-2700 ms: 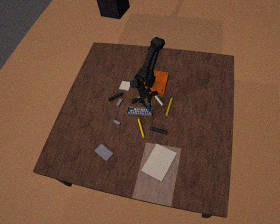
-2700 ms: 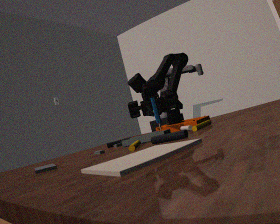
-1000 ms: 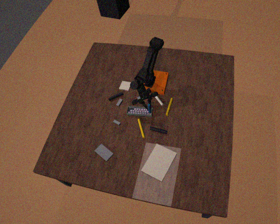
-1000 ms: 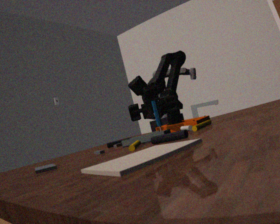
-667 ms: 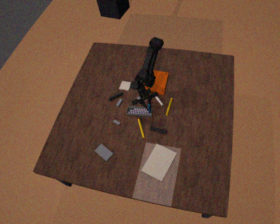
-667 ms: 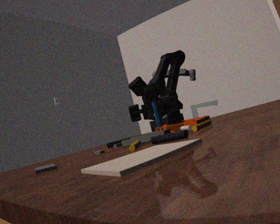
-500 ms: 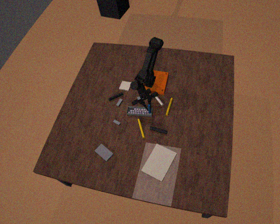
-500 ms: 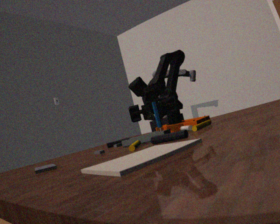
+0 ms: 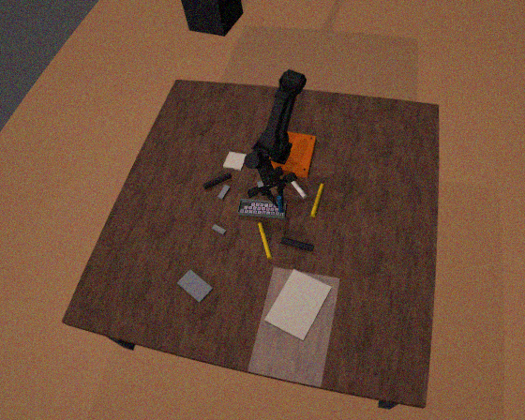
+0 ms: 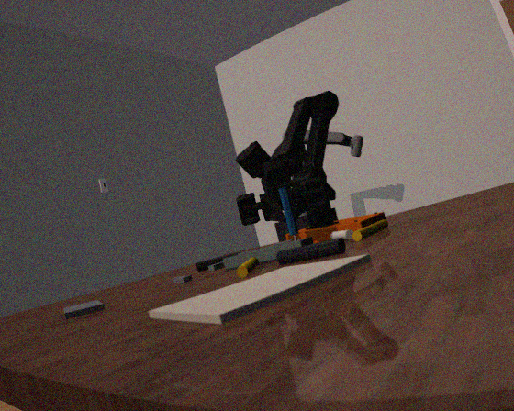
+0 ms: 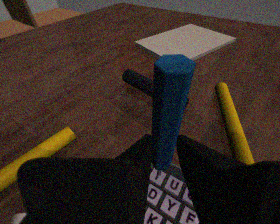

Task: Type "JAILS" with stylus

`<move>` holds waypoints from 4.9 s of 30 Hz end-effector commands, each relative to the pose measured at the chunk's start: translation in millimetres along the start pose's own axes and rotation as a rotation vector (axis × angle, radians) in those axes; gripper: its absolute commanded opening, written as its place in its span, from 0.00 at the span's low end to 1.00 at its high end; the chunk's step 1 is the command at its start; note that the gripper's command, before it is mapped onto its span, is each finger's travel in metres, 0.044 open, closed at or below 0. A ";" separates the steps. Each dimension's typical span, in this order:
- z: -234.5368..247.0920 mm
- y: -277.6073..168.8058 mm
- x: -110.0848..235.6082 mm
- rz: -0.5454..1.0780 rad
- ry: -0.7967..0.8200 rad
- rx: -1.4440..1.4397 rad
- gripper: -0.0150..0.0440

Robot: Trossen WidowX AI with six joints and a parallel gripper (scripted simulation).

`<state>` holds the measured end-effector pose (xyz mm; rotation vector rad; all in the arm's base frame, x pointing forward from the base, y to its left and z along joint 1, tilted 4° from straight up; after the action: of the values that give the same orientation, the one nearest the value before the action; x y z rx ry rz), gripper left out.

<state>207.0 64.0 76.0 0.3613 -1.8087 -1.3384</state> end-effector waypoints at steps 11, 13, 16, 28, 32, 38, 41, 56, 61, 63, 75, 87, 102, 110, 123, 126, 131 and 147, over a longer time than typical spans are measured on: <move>0.4 -1.7 -0.1 0.005 -0.002 -0.009 0.39; 0.4 -1.7 -0.1 0.005 -0.002 -0.009 0.39; 0.4 -1.7 -0.1 0.005 -0.002 -0.009 0.39; 0.3 -0.9 0.3 0.005 -0.002 -0.009 0.39; 0.3 -0.5 0.5 0.005 -0.002 -0.009 0.39; -1.0 4.1 2.7 0.005 -0.002 -0.009 0.39; -2.6 12.3 6.9 0.005 -0.002 -0.009 0.39; -3.1 32.9 20.3 0.005 -0.002 -0.009 0.39; -2.3 29.0 19.0 0.013 -0.001 -0.023 0.37; -2.8 28.9 19.1 0.014 -0.001 -0.023 0.32; -30.9 20.4 28.9 0.065 0.012 -0.003 0.25; -65.2 8.1 46.2 0.068 0.021 0.002 0.25; -104.2 -10.8 73.8 0.011 -0.005 -0.001 0.25; -102.8 -20.3 68.5 0.012 -0.006 -0.001 0.25; -101.2 -27.5 64.5 0.012 -0.006 -0.001 0.25; -101.1 -27.8 64.2 0.012 -0.006 -0.001 0.30; -100.4 -30.4 62.8 0.012 -0.006 -0.001 0.39; -100.0 -33.5 61.0 0.012 -0.006 -0.001 0.39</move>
<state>238.0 -54.6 83.5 0.3419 -1.8144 -1.3312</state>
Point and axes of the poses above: the point midway between the two fingers, 35 mm back from their tips, its own x axis back along the fingers, its own z axis across the jaws, y = z × x, the point moved 3 cm from there along x, back along the fingers, and after that the axes turned 7 degrees about x, right-handed, at the moved point
